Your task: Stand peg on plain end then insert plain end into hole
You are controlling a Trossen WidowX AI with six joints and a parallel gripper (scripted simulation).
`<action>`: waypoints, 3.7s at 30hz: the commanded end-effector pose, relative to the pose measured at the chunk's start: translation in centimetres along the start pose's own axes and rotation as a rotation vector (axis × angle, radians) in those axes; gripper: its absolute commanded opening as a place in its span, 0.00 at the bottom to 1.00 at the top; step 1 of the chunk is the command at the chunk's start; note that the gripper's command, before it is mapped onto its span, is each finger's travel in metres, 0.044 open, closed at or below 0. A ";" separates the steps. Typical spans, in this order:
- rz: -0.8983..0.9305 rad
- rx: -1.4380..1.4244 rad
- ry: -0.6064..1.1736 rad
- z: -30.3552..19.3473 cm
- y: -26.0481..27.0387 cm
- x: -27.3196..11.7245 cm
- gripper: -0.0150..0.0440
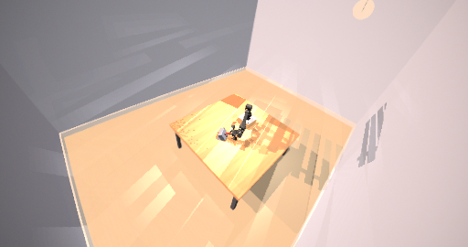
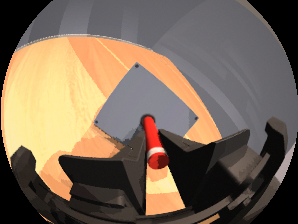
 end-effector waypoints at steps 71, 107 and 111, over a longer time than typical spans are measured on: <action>0.000 0.002 -0.002 -0.4 -0.1 3.0 0.25; -0.002 0.006 -0.004 -0.3 -0.1 3.1 0.97; -0.001 0.005 -0.002 -0.3 0.0 2.5 1.00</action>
Point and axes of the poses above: the point midway between the two fingers, 35 mm back from their tips, its own x axis out along the fingers, its own y axis across the jaws, z = x × y, the point moved 6 cm from there along -x, back along the fingers, and after that the axes turned 12 degrees about x, right-handed, at the moved point
